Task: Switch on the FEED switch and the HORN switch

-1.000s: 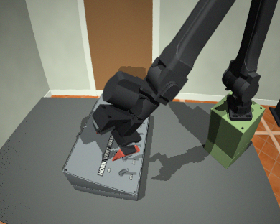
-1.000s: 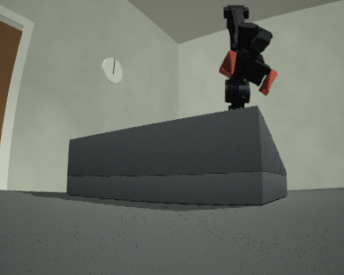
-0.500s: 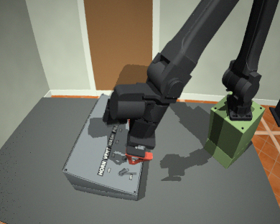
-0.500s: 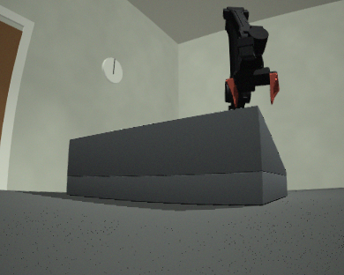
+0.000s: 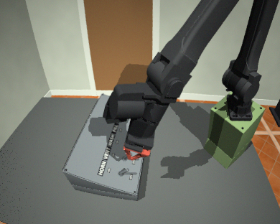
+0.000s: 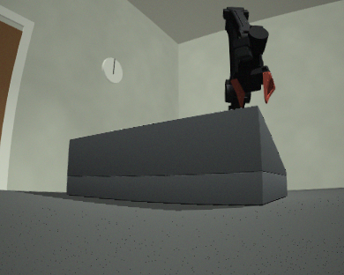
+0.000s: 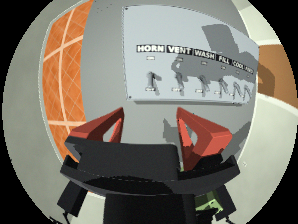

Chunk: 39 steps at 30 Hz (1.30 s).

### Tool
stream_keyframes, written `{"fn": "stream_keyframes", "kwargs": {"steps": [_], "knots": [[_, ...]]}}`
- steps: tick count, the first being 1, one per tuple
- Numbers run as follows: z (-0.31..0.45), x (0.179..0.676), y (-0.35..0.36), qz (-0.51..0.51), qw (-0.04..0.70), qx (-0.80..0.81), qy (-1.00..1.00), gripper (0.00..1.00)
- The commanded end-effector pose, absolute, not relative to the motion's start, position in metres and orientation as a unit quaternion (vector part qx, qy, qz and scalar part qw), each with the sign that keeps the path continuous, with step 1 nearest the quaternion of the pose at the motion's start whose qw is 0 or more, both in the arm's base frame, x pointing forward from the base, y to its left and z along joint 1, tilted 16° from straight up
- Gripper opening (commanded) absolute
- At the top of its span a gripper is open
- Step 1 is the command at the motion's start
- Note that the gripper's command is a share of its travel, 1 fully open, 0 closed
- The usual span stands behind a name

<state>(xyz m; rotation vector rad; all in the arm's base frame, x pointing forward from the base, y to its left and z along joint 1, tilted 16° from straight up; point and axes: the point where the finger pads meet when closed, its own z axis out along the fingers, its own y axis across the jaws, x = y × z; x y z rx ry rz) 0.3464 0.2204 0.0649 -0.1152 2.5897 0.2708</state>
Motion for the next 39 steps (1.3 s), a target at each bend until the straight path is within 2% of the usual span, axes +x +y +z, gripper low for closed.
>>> {"fn": "stream_keyframes", "kwargs": {"steps": [1, 28, 34, 37, 39], "knots": [[0.071, 0.348, 0.224, 0.104, 0.269, -0.041, 0.957, 0.7], [0.071, 0.348, 0.224, 0.104, 0.269, -0.041, 0.957, 0.7], [0.114, 0.418, 0.231, 0.105, 0.279, -0.041, 0.954, 0.7], [0.119, 0.424, 0.232, 0.105, 0.279, -0.041, 0.954, 0.7], [0.141, 0.459, 0.23, 0.105, 0.28, -0.041, 0.953, 0.7]]}}
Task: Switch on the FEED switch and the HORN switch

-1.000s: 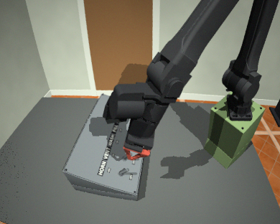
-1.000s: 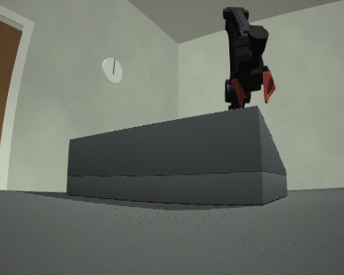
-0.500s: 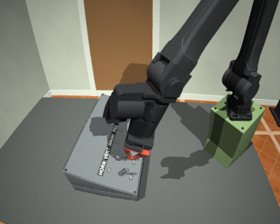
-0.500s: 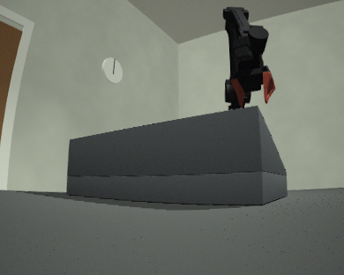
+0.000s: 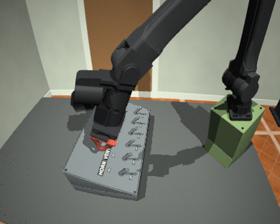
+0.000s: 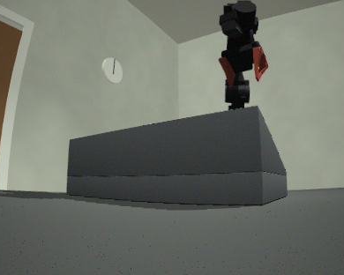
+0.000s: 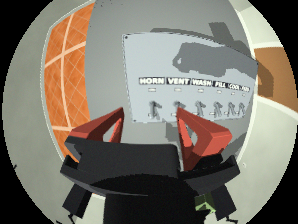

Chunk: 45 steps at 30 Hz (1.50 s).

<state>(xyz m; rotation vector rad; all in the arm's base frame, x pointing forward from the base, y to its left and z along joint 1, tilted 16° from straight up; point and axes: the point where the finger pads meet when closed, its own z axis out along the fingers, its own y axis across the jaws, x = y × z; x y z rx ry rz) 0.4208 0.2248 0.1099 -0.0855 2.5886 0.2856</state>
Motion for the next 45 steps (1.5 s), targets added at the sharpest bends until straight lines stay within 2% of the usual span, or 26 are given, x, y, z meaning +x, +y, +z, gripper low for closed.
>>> {"fn": "stream_keyframes", "kwargs": {"steps": [1, 4, 5, 6, 9, 20, 27, 32, 33, 37, 45], "knots": [[0.149, 0.472, 0.228, 0.105, 0.281, -0.041, 0.953, 0.7], [0.157, 0.484, 0.226, 0.105, 0.282, -0.041, 0.953, 0.7], [0.157, 0.484, 0.226, 0.104, 0.283, -0.041, 0.953, 1.0], [0.141, 0.461, 0.229, 0.101, 0.267, -0.053, 0.957, 1.0], [0.13, 0.462, 0.23, 0.098, 0.258, -0.053, 0.96, 1.0], [0.133, 0.503, 0.238, 0.111, 0.293, -0.041, 0.949, 1.0], [0.108, 0.517, 0.243, 0.11, 0.292, -0.041, 0.949, 1.0], [0.101, 0.521, 0.244, 0.109, 0.292, -0.041, 0.949, 1.0], [0.119, 0.522, 0.245, 0.116, 0.307, -0.04, 0.944, 1.0], [0.09, 0.516, 0.242, 0.106, 0.284, -0.041, 0.952, 1.0], [0.091, 0.515, 0.242, 0.106, 0.283, -0.041, 0.952, 1.0]]}}
